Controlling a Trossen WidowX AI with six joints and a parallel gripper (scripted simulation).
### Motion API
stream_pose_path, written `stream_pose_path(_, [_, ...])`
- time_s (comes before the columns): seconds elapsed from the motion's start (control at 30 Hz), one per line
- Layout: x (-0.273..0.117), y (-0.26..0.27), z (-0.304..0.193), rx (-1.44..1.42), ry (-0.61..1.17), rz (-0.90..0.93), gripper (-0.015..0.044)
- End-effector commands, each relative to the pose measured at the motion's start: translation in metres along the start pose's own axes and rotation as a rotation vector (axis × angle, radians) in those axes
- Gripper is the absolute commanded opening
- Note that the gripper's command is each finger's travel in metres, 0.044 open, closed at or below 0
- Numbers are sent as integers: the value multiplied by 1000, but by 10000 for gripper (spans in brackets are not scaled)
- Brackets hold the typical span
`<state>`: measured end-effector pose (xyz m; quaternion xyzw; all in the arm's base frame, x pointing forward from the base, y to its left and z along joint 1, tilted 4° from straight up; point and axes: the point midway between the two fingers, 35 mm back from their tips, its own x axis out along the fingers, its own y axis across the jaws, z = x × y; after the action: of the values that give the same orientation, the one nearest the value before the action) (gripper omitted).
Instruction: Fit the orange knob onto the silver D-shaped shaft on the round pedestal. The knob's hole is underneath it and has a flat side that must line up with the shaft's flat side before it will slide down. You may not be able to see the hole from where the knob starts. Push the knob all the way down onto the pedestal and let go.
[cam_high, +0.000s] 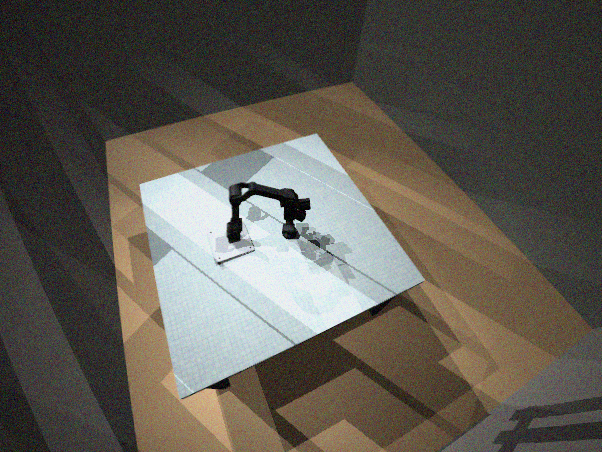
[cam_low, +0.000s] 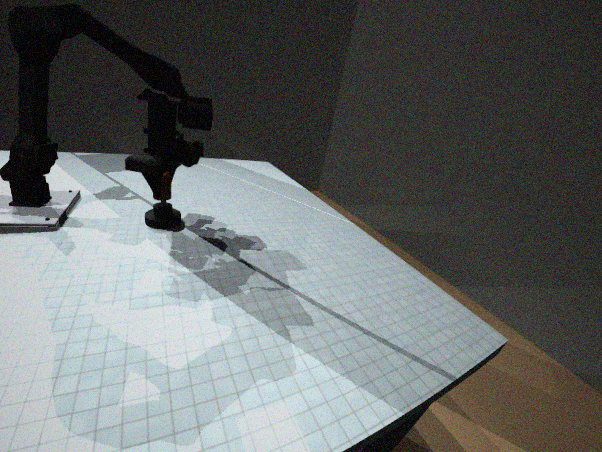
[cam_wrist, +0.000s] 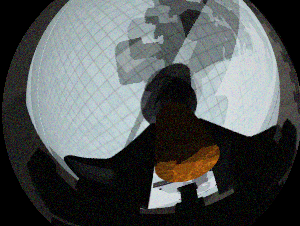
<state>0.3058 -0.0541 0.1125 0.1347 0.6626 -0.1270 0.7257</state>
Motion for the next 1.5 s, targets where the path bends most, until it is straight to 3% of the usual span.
stream_pose_path(0.0, [-2, 0, -1, 23, -7, 2, 0])
stream_pose_path(1.47, [-2, 0, -3, 77, -7, 2, 0])
